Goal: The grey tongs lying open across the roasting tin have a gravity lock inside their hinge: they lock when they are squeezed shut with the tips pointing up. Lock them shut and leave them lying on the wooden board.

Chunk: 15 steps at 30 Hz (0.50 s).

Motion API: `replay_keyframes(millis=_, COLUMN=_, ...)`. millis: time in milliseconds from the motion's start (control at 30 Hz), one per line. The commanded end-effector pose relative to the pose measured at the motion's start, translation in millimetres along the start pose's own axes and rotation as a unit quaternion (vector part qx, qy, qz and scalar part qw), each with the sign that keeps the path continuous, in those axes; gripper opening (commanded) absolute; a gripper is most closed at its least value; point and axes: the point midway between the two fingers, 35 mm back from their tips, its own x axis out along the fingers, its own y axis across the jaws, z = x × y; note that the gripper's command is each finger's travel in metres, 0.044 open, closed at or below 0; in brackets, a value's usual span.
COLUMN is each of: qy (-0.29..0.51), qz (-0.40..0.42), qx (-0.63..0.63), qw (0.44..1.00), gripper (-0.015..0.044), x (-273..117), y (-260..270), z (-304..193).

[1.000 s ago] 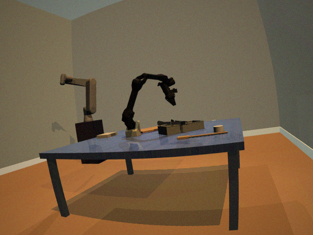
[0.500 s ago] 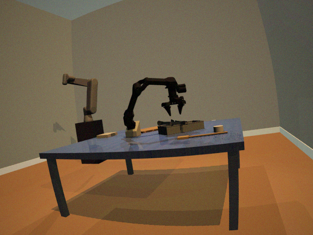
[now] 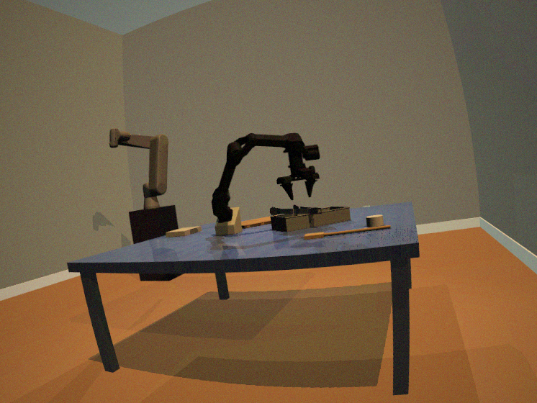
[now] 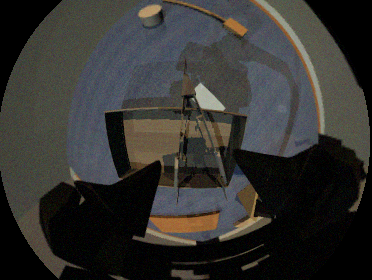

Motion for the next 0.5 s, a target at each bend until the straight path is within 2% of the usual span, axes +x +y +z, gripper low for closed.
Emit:
replay_keyframes(millis=0, qy=-0.001, qz=-0.002, qx=-0.002, qw=1.0, gripper=0.044, x=7.2, y=-0.8, z=0.8)
replay_keyframes(millis=467, qy=-0.001, qz=-0.002, qx=-0.002, qw=1.0, gripper=0.044, x=30.1, y=0.6, z=2.2)
